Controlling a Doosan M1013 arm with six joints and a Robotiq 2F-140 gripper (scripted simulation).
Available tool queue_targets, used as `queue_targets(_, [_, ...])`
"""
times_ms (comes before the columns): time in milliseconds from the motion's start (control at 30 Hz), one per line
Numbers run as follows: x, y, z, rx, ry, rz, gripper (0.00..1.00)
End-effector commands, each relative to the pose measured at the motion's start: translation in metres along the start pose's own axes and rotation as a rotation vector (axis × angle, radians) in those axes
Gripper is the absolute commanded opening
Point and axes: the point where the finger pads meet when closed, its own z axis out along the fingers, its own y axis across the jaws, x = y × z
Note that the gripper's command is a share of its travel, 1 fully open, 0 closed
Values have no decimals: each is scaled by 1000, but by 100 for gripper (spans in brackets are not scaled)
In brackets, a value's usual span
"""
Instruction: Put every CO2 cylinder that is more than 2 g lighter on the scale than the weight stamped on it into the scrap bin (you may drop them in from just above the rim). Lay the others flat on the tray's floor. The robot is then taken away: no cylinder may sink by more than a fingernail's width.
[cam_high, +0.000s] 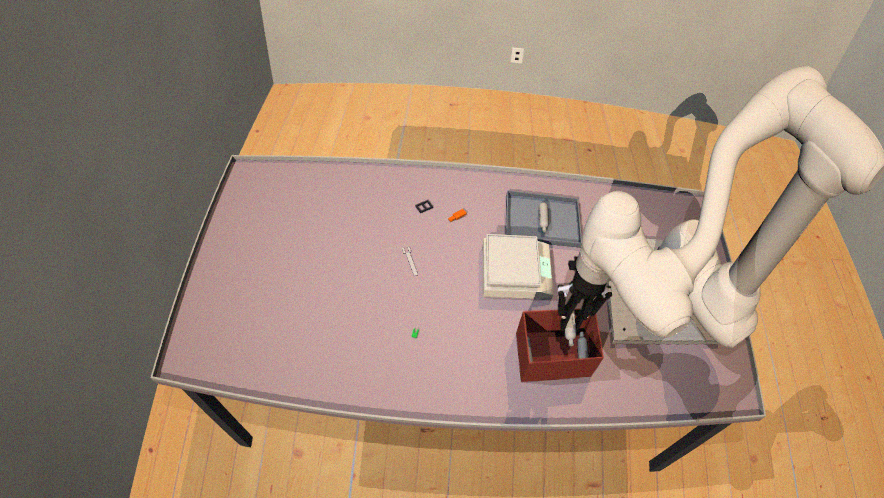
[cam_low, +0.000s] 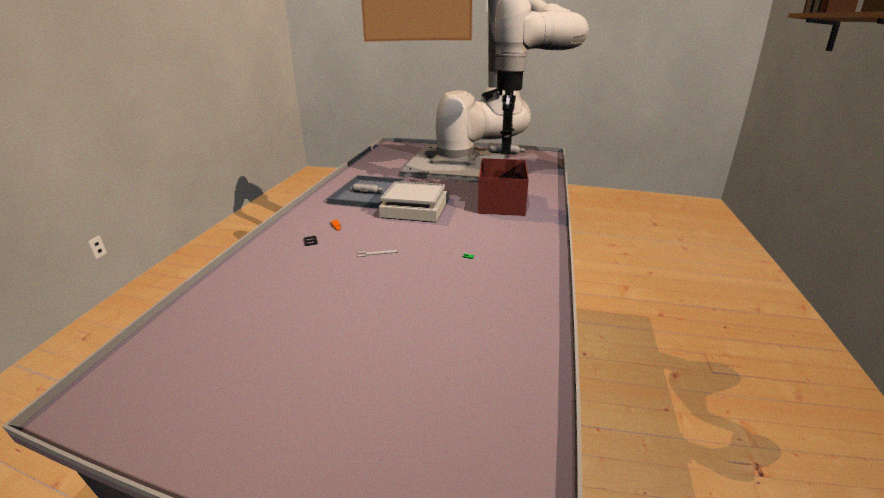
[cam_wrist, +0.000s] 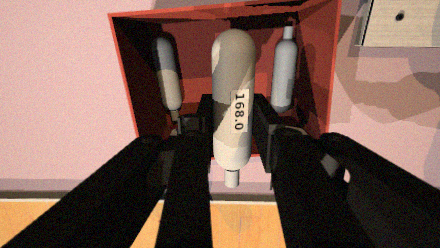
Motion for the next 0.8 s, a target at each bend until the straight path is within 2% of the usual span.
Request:
queue_targets(0, [0,0,1,0,0,0,10])
queue_targets(767, [0,0,29,0,0,0,10])
